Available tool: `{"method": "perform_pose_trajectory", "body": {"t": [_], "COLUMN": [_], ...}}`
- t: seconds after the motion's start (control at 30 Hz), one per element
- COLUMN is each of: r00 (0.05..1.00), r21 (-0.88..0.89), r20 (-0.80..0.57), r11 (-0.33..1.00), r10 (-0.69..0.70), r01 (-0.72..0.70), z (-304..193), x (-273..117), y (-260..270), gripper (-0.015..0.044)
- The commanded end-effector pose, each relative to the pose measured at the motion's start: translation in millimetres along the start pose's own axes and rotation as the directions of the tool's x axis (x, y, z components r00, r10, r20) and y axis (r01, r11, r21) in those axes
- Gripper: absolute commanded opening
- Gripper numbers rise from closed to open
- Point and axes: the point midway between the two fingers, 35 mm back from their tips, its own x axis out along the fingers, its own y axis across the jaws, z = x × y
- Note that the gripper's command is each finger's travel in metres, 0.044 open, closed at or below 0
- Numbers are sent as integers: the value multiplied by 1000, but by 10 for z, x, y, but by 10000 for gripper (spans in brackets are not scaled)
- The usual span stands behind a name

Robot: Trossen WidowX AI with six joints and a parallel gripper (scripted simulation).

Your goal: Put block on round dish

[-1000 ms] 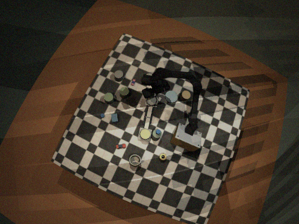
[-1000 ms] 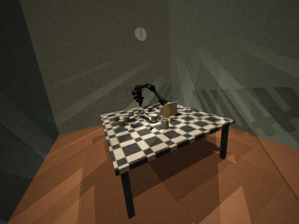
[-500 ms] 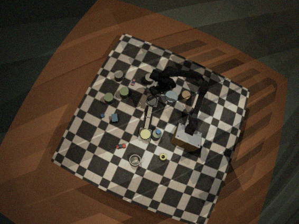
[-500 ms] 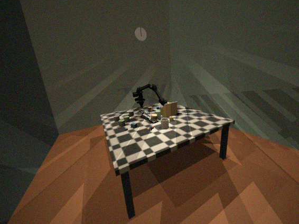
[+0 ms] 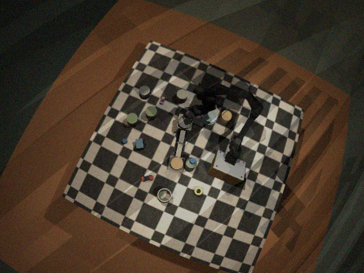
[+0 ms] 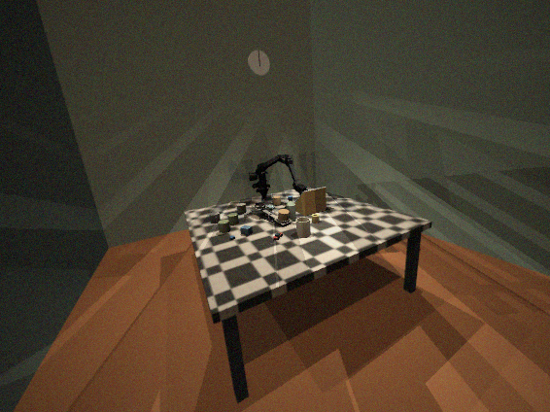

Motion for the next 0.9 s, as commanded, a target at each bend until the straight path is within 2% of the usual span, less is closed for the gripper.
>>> {"method": "perform_pose_trajectory", "body": {"t": [0.0,0.2,0.37,0.67,0.87], "r00": [1000,1000,1000,1000,1000], "r21": [-1,-3,-3,-3,-3], "r20": [8,17,17,19,19], "r11": [1000,1000,1000,1000,1000], "r10": [-1,-14,-15,-17,-17], "r01": [1,14,15,17,17], "z": [-59,-139,-138,-134,-134], "x": [87,189,238,598,613], "y": [-178,-379,-383,-393,-394], "gripper": [0,0,0,0,0]}}
